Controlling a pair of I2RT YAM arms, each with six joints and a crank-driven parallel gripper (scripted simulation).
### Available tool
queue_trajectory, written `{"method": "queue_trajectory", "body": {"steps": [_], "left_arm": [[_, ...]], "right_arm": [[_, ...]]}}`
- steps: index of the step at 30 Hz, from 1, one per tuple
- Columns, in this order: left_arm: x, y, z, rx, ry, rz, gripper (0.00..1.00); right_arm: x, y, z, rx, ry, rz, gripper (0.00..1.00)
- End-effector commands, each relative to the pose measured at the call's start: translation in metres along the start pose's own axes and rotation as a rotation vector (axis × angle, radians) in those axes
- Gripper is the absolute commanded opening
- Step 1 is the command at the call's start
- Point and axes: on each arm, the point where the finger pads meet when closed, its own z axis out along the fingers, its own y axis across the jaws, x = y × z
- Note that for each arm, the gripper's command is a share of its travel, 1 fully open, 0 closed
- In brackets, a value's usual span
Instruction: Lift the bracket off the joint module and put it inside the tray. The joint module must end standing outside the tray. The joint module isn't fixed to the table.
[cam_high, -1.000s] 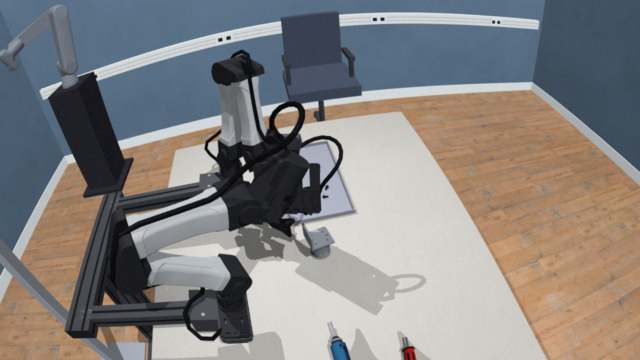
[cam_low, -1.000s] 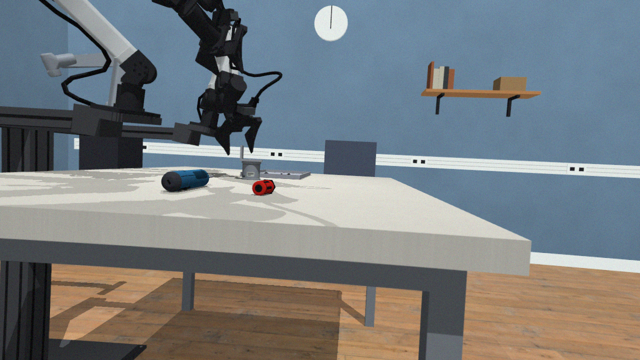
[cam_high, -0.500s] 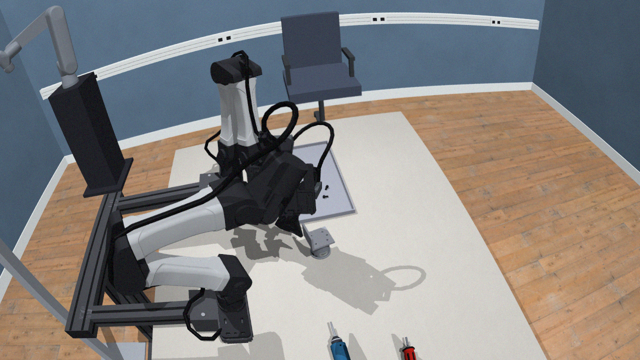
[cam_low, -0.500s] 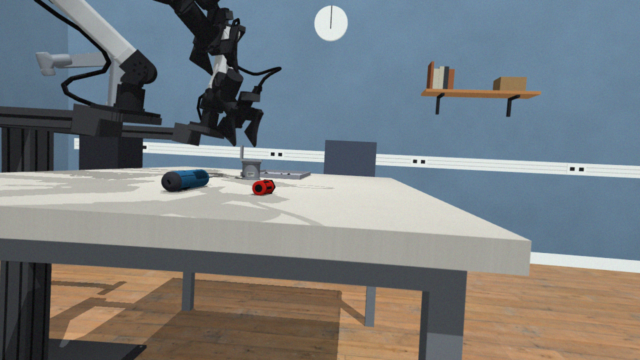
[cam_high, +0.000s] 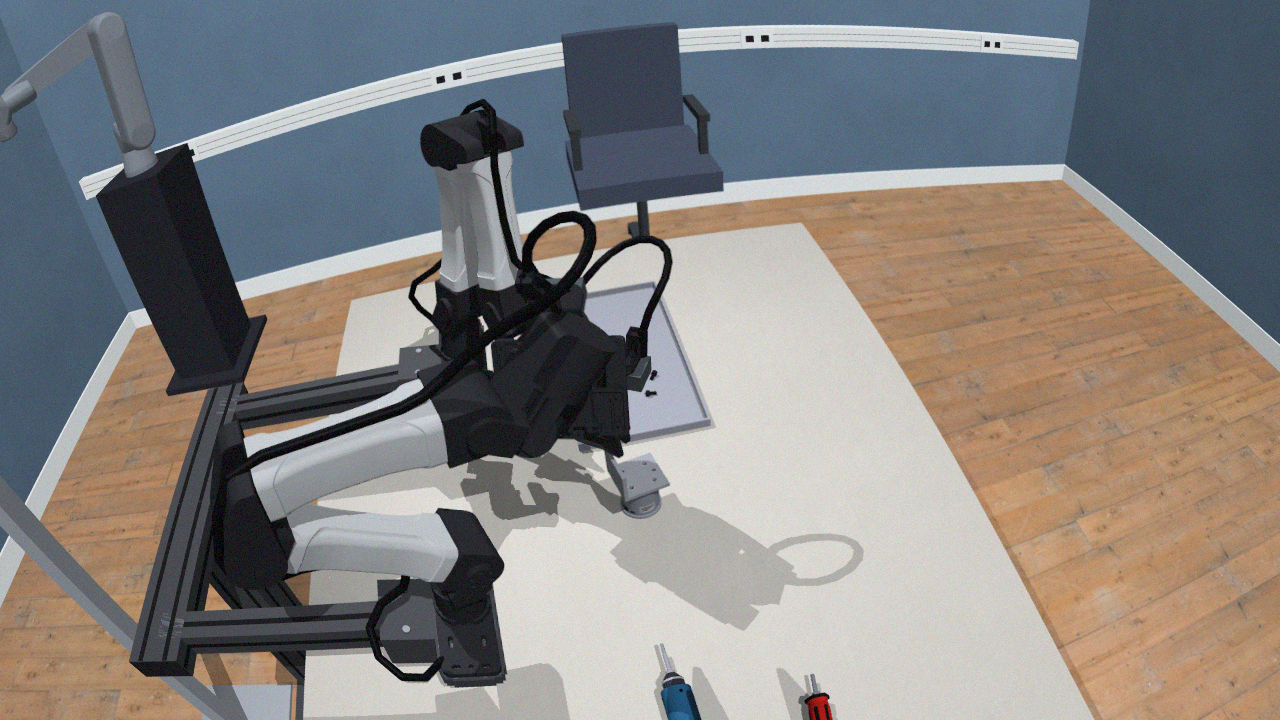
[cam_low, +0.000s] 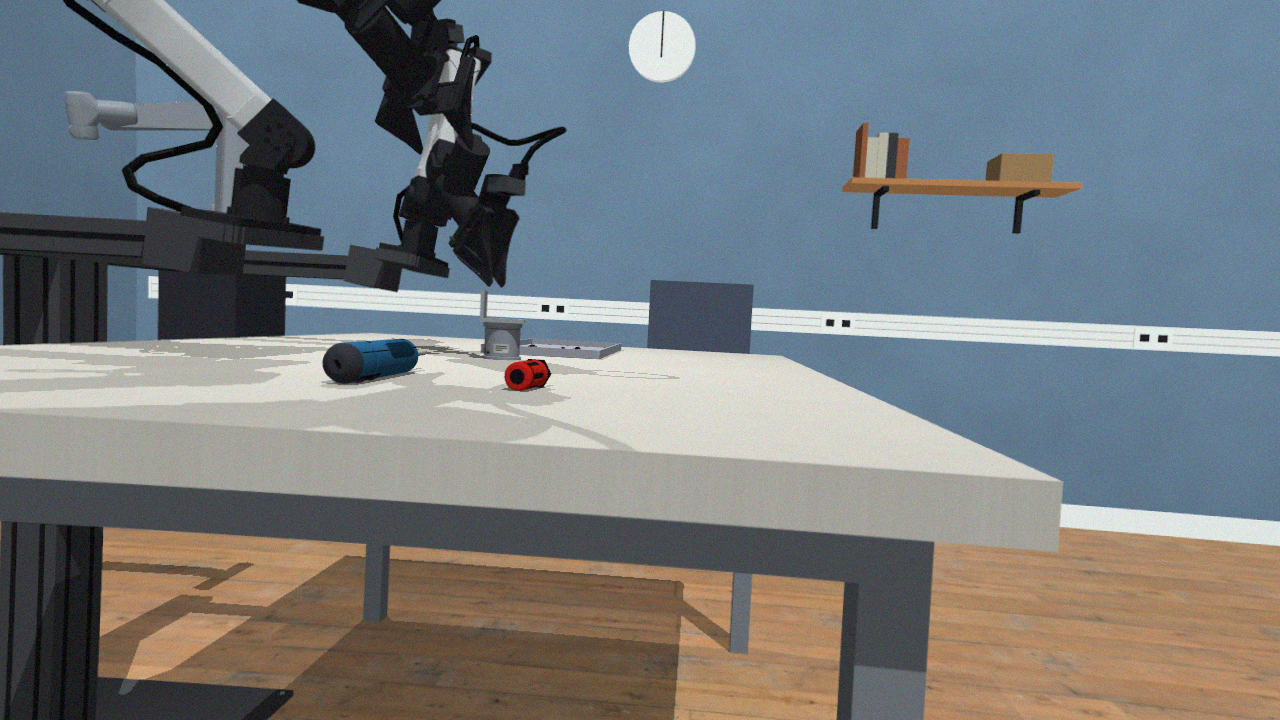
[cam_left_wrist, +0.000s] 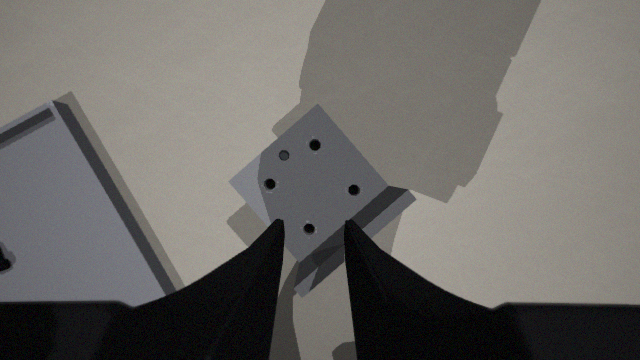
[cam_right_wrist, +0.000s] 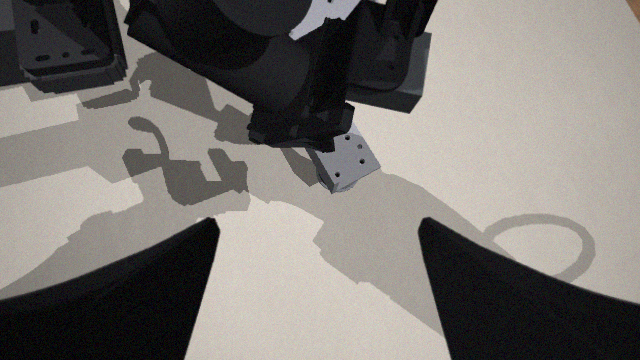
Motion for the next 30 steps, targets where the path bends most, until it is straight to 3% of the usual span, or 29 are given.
{"method": "queue_trajectory", "body": {"steps": [1, 5, 10, 19, 30], "left_arm": [[-0.007, -0.004, 0.005, 0.011, 0.024, 0.022, 0.30], [-0.013, -0.010, 0.013, 0.026, 0.081, 0.091, 0.30], [-0.009, -0.011, 0.019, 0.070, 0.248, 0.274, 0.30], [-0.014, -0.009, 0.019, 0.163, 0.464, 0.490, 0.30], [-0.021, -0.004, 0.003, 0.308, 0.695, 0.689, 0.30]], "right_arm": [[0.008, 0.005, -0.001, -0.012, -0.004, 0.009, 1.00], [0.025, 0.006, -0.002, 0.009, 0.005, 0.040, 1.00], [0.038, 0.006, -0.003, 0.033, 0.015, 0.066, 1.00], [0.036, -0.001, -0.007, 0.086, 0.045, 0.112, 1.00], [0.035, 0.001, -0.016, 0.255, 0.199, 0.240, 1.00]]}}
